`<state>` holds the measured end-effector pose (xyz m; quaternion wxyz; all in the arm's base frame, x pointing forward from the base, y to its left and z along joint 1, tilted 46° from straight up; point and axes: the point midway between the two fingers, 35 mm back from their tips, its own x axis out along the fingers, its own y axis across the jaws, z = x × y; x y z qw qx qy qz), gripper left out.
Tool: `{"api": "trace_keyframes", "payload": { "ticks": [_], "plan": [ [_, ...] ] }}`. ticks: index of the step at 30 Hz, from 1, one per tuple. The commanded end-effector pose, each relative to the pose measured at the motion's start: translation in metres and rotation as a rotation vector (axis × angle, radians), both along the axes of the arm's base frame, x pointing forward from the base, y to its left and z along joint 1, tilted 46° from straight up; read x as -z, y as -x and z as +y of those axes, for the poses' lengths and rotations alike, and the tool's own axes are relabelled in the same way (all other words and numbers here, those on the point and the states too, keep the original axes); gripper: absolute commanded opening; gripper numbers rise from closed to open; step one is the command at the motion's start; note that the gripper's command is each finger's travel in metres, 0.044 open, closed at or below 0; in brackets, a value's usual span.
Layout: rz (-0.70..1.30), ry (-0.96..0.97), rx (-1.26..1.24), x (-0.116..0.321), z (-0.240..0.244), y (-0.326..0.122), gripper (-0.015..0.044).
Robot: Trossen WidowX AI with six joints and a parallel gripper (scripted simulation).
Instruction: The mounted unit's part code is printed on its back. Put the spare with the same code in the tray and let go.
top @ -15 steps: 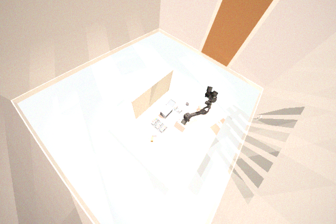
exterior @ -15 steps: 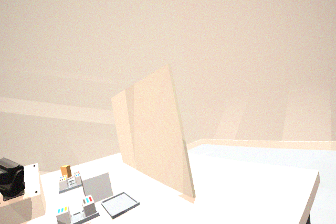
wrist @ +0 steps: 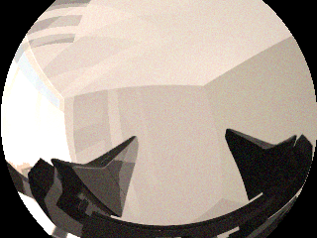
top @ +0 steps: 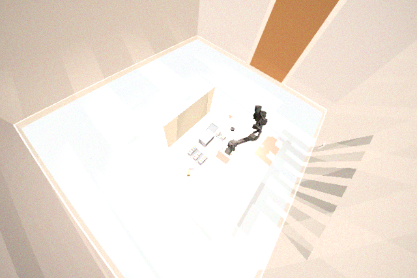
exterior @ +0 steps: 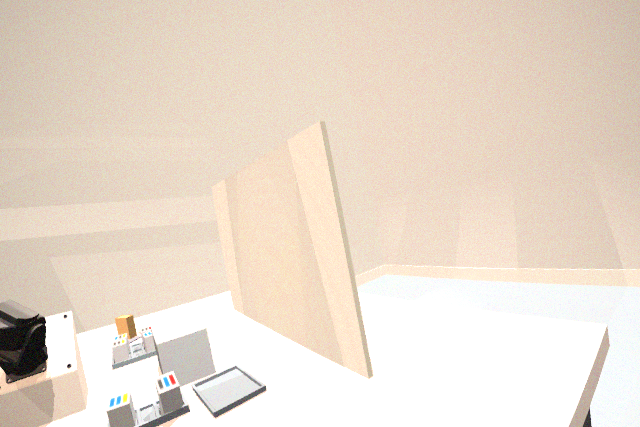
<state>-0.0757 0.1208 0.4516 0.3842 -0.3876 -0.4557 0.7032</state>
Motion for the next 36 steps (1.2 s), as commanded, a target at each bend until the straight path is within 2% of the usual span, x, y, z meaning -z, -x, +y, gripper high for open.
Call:
{"api": "trace_keyframes", "payload": {
  "ticks": [1, 10, 21, 29, 36],
  "plan": [
    [0.206, 0.229, 0.207, 0.018, 0.039, -0.062, 0.044],
    [0.675, 0.663, 0.764, 0.082, 0.077, -0.183, 0.044],
    [1.107, 0.993, 1.555, 0.178, 0.062, -0.305, 0.044],
    [1.243, 1.047, 2.215, 0.246, 0.022, -0.371, 0.044],
    [1.16, 0.904, 2.807, 0.3, -0.025, -0.414, 0.044]
  ]
}}
